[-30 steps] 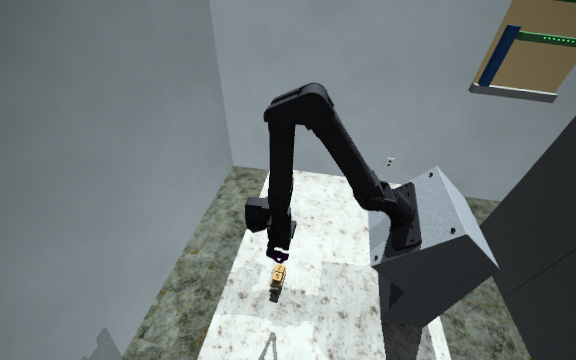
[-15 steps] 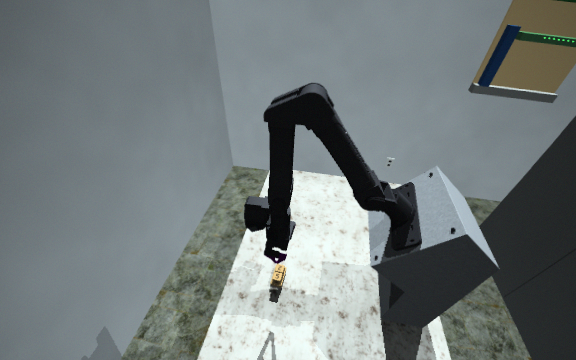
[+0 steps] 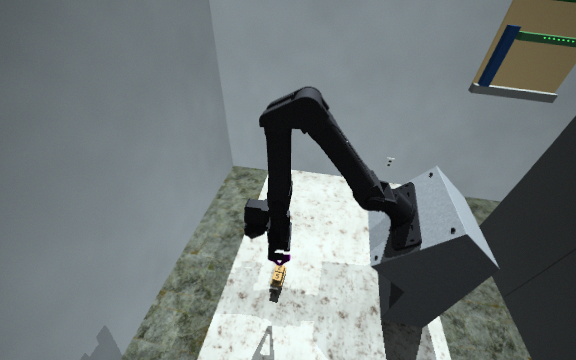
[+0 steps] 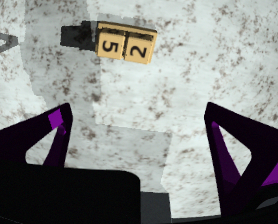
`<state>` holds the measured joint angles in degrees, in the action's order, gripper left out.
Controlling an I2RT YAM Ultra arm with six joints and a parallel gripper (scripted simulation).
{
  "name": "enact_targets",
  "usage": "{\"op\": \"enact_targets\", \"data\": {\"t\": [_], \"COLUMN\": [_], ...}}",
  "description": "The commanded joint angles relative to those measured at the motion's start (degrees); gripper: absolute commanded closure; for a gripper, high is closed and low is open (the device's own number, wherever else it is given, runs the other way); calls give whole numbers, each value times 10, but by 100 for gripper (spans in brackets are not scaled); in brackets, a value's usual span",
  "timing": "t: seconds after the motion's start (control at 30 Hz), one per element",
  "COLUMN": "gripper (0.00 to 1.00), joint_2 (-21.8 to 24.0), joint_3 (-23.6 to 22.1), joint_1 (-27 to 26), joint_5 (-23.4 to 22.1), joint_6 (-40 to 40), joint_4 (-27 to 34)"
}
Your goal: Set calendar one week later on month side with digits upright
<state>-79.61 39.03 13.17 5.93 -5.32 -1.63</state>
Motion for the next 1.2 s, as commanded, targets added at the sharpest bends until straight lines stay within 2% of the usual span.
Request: {"op": "enact_targets", "data": {"t": [0.0, 0.33, 0.4, 0.43, 0.67, 0.87, 0.97, 1.07, 1.17], "gripper": [0, 0, 0, 0, 0, 0, 0, 0, 0], "joint_2": [-8, -42, -42, -51, -76, -97, -99, -114, -122], "joint_3": [3, 12, 12, 14, 21, 26, 26, 30, 33], "joint_1": [0, -2, -2, -3, -4, -5, -5, -6, -7], "joint_5": [-2, -3, -3, -3, -4, -5, -5, -6, -6], "joint_6": [-110, -310, -310, -361, -505, -625, -637, -727, -775], "joint_4": [-18, -44, -44, -50, -69, -84, -86, -97, -103]}}
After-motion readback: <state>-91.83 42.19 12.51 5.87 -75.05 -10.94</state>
